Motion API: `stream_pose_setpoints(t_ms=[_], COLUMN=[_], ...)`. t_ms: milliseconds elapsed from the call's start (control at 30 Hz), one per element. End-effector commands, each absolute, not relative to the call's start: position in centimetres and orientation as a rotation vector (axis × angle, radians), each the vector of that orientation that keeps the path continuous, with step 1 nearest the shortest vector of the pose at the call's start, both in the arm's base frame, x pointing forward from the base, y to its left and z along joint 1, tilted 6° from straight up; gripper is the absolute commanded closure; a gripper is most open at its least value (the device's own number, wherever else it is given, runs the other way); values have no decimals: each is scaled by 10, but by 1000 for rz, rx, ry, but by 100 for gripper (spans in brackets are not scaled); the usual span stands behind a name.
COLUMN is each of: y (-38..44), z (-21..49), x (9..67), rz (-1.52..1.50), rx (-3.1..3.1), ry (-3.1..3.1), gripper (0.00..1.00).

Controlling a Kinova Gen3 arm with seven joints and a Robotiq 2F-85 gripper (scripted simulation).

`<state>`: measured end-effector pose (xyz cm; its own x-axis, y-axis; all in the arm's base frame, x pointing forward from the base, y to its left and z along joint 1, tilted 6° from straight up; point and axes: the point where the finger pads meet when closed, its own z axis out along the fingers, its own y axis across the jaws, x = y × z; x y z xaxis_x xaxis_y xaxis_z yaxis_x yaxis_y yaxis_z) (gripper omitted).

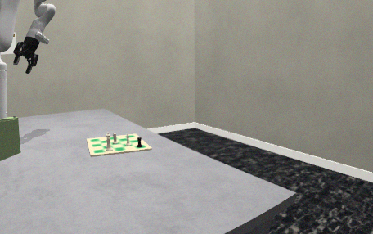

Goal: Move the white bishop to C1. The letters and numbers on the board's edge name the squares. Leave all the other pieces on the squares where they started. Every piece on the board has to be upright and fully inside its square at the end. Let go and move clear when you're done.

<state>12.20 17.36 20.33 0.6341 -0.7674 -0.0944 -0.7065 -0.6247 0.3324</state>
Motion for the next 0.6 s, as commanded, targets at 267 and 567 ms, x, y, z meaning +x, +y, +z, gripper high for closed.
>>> stream_pose_setpoints(t_ms=[267, 567], y=[190, 207], z=[198, 176], x=[161, 242], rz=[-324, -268], rx=[2521, 2354], ry=[-1292, -1478], gripper=[0, 0])
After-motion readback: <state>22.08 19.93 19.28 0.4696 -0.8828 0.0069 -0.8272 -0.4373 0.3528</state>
